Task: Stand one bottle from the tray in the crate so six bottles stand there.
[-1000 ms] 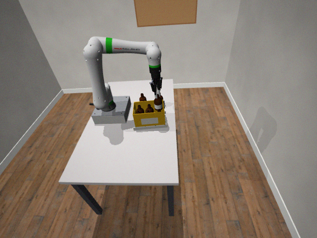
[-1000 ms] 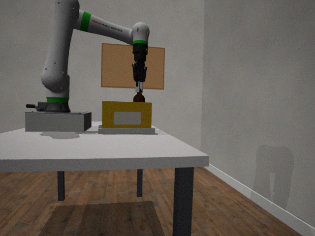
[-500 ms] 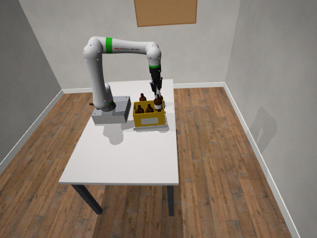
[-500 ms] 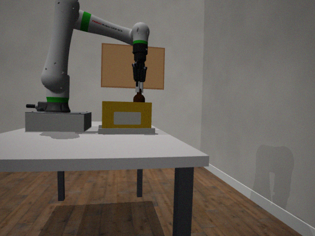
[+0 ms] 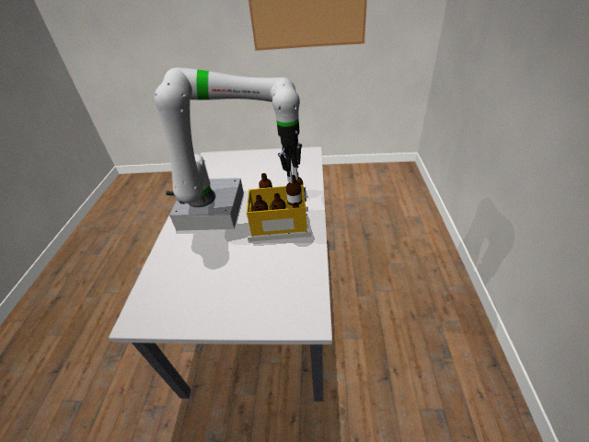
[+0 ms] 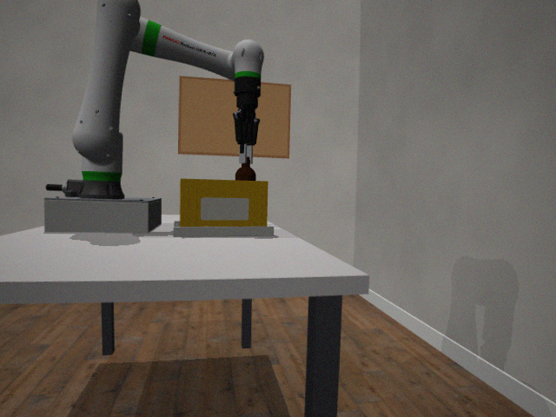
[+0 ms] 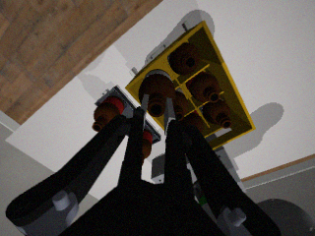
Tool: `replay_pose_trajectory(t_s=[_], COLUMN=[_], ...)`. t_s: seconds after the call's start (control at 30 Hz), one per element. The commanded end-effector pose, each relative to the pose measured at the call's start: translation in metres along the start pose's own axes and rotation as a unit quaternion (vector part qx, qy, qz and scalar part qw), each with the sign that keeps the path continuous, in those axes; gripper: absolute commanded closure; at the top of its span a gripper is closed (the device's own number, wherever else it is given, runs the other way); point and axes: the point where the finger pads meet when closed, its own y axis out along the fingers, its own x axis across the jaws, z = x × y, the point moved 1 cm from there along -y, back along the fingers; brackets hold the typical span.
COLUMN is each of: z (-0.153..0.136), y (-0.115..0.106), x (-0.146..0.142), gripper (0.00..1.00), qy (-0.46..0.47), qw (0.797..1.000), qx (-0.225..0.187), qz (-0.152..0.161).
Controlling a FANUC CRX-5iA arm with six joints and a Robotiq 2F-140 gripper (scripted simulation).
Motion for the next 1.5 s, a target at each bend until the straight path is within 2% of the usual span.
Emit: replay_pose_trajectory(t_s=[0.0,1.47], z=[0.0,0.0], y=[0.0,0.037], x=[0.0,0.0], gripper=[1.0,1.0], qy=[0.0,0.0], qw=[1.0,1.0], qx=[0.0,0.0], qz=[0.0,0.0])
